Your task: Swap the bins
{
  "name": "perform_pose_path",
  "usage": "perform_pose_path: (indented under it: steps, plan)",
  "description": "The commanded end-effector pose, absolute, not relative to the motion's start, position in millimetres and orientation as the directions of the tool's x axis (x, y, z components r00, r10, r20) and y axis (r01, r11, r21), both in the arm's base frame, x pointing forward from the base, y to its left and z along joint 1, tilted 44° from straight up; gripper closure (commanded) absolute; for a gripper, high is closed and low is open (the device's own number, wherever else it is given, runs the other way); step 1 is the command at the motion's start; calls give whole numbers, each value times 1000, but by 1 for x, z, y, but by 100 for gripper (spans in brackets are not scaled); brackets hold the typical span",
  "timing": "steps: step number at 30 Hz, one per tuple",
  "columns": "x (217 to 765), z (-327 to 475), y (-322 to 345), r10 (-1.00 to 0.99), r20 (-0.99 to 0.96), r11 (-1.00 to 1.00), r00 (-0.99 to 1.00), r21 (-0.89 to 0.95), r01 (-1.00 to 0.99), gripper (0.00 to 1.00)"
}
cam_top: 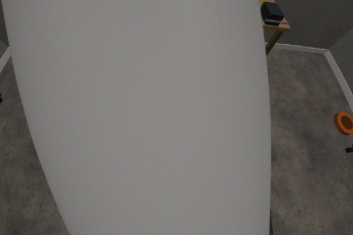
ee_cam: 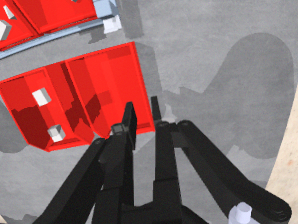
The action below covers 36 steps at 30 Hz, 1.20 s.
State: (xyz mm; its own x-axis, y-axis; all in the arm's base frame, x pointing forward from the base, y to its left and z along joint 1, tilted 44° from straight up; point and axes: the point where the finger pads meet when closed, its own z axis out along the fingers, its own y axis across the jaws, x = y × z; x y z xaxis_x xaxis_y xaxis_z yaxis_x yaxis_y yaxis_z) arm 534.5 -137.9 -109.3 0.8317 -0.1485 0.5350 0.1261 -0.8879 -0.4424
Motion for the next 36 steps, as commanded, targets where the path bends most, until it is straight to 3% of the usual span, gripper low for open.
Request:
perform_pose_path:
  steps: [1,36]
  plan:
    - [533,-107,-140,-149,536,-888,831,-442,126,76]
    - [524,-95,-147,-149,536,-888,831,-441,126,76]
